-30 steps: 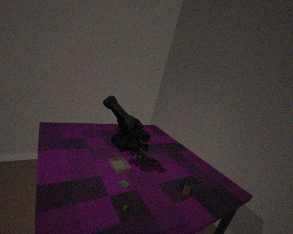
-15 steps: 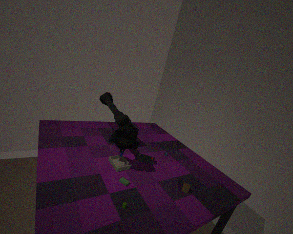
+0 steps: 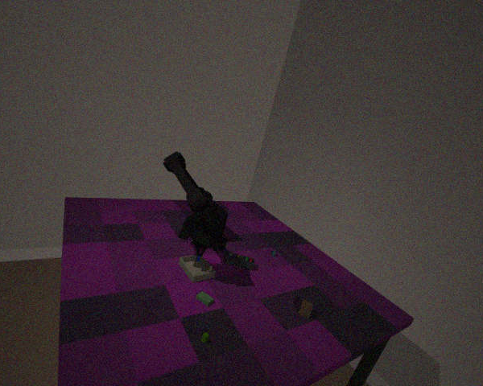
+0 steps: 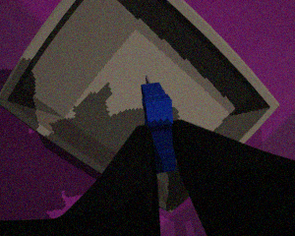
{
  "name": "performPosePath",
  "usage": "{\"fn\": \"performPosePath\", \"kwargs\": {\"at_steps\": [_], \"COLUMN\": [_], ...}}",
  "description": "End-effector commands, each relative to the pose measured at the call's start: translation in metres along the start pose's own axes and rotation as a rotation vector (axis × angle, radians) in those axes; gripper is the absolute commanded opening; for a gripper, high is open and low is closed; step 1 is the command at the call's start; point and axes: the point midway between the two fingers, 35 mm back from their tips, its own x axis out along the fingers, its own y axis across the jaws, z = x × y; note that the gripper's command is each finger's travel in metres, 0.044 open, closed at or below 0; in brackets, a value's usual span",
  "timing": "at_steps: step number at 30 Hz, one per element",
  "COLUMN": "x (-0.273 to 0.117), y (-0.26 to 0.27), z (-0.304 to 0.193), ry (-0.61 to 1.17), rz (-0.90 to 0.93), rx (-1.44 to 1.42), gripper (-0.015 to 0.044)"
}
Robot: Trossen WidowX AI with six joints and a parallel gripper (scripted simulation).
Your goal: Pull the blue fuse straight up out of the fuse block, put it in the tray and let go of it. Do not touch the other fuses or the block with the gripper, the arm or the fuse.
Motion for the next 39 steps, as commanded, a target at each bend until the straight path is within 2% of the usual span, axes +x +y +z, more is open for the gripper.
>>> {"fn": "performPosePath", "kwargs": {"at_steps": [1,8,21,25,39], "x": [0.007,0.015,0.009,-0.024,-0.023], "y": [0.0,0.0,-0.001,0.0,0.001], "z": [-0.002,-0.002,-0.001,-0.002,-0.003], "ry": [0.004,0.003,0.001,0.004,0.007], "rz": [0.001,0.0,-0.001,0.002,0.004], "rx": [-0.007,-0.007,-0.001,-0.007,-0.013], "gripper": [0.0,0.0,0.033,0.033,0.033]}}
